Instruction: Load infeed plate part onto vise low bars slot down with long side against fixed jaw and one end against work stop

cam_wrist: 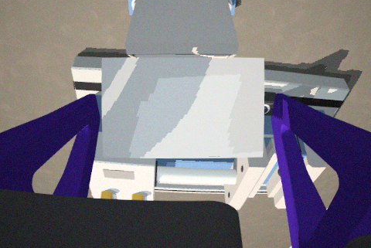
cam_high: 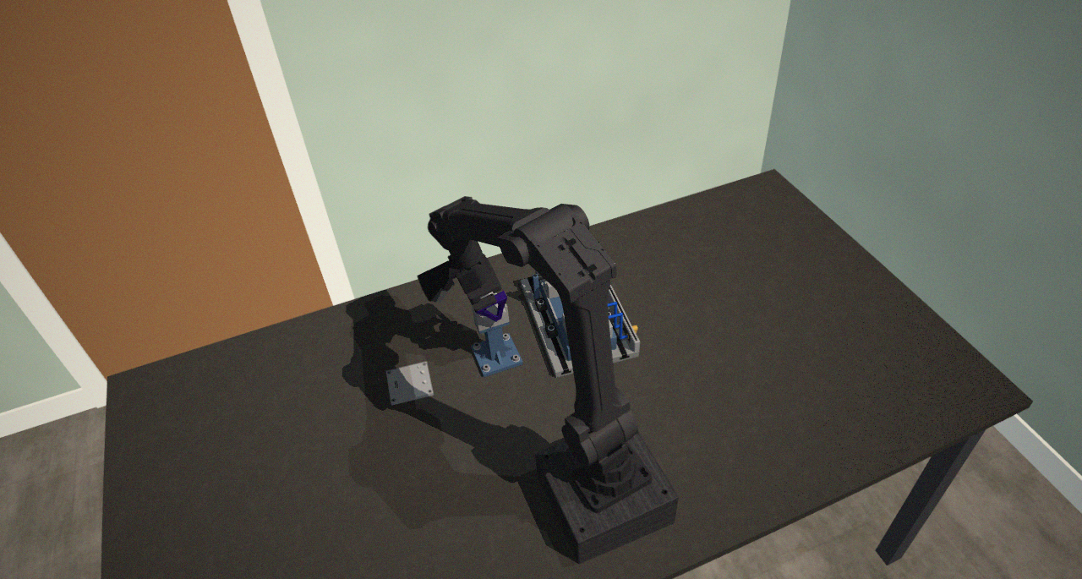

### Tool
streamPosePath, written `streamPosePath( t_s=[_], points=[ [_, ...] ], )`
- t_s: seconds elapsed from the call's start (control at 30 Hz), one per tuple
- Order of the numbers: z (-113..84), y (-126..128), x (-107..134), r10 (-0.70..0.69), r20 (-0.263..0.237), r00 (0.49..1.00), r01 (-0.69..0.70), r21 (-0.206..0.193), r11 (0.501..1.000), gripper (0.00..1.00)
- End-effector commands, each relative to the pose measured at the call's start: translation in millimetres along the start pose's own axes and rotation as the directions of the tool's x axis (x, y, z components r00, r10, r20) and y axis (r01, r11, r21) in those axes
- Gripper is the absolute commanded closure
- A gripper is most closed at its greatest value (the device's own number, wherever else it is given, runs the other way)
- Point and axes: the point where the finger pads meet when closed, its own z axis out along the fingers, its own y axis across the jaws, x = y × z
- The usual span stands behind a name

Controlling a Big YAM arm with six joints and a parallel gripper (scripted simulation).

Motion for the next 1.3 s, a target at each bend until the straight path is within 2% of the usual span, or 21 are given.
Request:
streamPosePath(
  t_s=[0.0, 0.1, 0.13, 0.23, 0.6, 0.67, 0.7, 0.77, 1.17, 1.23, 1.27],
  points=[
    [-9.3, -17.2, -9.4, 0.012, -0.02, 1.0, -0.012, 0.019, 1.0, 0.19],
    [-9.3, -17.1, -9.5, 0.012, -0.031, 0.999, -0.012, 0.019, 1.0, 0.19],
    [-2.0, -8.3, -8.4, 0.009, -0.048, 0.999, -0.009, -0.001, 1.0, 0.19],
    [-9.1, -16.9, -9.9, 0.013, -0.076, 0.997, -0.012, 0.019, 1.0, 0.19],
    [-8.4, -16.3, -10.8, 0.015, -0.191, 0.981, -0.011, 0.019, 1.0, 0.19],
    [-8.4, -16.3, -10.8, 0.015, -0.191, 0.981, -0.011, 0.019, 1.0, 0.19],
    [-3.4, -10.2, -9.7, 0.01, -0.206, 0.979, -0.009, 0.005, 1.0, 0.19],
    [-8.2, -16.1, -11.1, 0.015, -0.221, 0.975, -0.011, 0.019, 1.0, 0.19],
    [-7.3, -15.3, -11.8, 0.016, -0.327, 0.945, -0.01, 0.019, 1.0, 0.19],
    [-7.3, -15.3, -11.8, 0.016, -0.327, 0.945, -0.01, 0.019, 1.0, 0.19],
    [-2.1, -9.1, -9.5, 0.01, -0.341, 0.94, -0.01, 0.003, 1.0, 0.19]
  ],
)
